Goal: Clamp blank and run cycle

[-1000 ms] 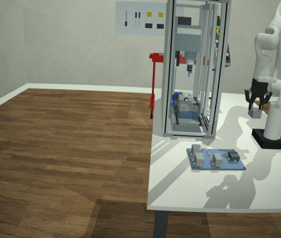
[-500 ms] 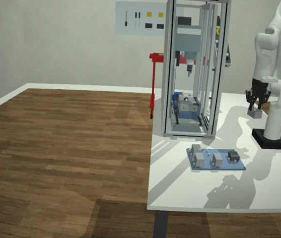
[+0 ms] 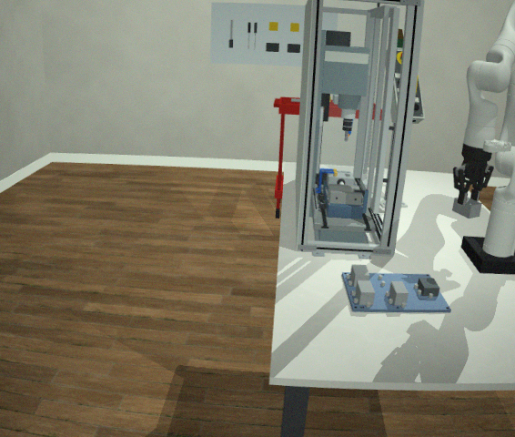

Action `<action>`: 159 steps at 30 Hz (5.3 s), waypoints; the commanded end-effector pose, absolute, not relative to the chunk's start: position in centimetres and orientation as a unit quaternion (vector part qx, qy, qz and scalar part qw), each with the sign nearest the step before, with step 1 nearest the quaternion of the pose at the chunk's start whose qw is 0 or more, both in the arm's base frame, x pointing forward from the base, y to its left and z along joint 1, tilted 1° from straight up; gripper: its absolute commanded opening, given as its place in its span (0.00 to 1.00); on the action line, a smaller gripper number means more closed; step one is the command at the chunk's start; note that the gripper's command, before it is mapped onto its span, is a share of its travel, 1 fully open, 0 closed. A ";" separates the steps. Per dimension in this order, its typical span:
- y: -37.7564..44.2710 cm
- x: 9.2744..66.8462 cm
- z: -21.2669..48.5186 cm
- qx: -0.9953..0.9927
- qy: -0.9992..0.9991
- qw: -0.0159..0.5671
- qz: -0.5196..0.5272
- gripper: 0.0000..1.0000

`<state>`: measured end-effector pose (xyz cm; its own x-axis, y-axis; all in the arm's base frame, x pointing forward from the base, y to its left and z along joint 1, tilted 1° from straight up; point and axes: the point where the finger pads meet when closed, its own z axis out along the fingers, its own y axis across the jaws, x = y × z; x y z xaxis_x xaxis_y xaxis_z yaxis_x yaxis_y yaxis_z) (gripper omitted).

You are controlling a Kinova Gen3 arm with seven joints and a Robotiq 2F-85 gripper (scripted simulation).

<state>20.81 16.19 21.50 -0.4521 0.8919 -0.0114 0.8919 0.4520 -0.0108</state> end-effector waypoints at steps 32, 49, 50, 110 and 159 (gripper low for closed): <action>16.2 20.8 21.5 0.315 0.949 0.000 -0.007 0.10; 16.2 20.8 21.5 0.204 0.979 -0.001 -0.007 0.10; 16.2 20.8 21.5 0.204 0.979 -0.001 -0.007 0.10; 7.2 20.5 21.7 0.021 1.000 -0.002 -0.007 0.10; -5.8 19.9 21.8 0.021 1.000 -0.002 -0.007 0.10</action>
<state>19.94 -3.92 21.78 -0.9991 0.0427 0.0046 0.0426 0.9990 -0.0136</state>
